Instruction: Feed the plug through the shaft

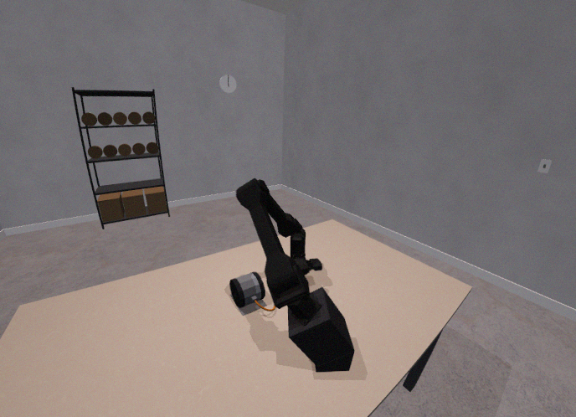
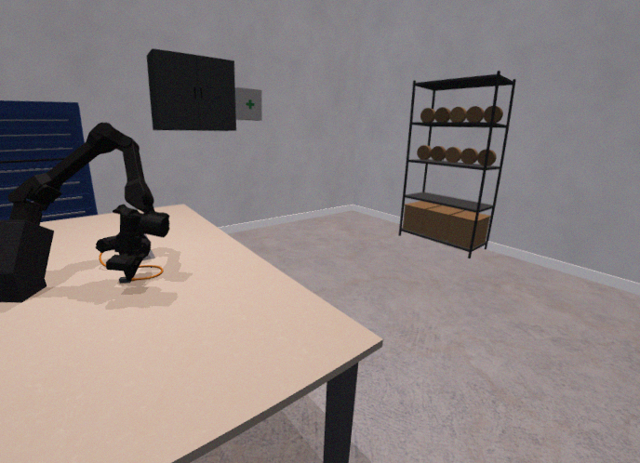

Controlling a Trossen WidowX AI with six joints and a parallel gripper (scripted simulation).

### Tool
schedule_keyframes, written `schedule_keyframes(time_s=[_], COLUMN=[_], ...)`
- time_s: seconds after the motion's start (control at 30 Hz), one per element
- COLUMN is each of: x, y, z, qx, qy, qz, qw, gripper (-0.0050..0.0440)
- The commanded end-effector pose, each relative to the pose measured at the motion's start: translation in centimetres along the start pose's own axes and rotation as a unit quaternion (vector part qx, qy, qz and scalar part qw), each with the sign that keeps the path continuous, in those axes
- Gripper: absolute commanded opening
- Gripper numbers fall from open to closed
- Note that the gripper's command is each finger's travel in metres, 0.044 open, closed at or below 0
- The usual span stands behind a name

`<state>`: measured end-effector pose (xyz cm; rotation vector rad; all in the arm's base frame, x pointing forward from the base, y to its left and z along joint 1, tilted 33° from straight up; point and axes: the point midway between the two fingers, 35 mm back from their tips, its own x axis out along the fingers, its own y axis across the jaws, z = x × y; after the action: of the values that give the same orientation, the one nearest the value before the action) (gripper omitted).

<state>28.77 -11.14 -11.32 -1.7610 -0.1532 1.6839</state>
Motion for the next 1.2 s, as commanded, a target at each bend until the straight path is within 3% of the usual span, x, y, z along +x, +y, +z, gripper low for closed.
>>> schedule_keyframes(time_s=[0.0,0.4,0.53,0.63,0.83,0.97,1.03,1.17], x=[-0.8,-4.5,-4.7,-4.6,-4.6,-4.5,-4.5,-4.5], y=[0.0,0.0,0.0,0.0,-0.8,-1.7,-1.7,-2.3], z=[0.0,0.8,0.9,0.2,0.2,0.1,0.1,0.1], qx=[-0.001,0.002,0.002,-0.075,-0.269,-0.38,-0.38,-0.506], qy=[0.001,0.0,0.0,-0.001,0.004,0.005,0.005,0.01], qz=[0.0,-0.001,-0.001,0.015,0.01,0.009,0.009,0.007], qw=[1.0,1.0,1.0,0.997,0.963,0.925,0.925,0.863], gripper=[0.0,0.0,0.0,0.0,0.0,0.0,0.0,0.0])
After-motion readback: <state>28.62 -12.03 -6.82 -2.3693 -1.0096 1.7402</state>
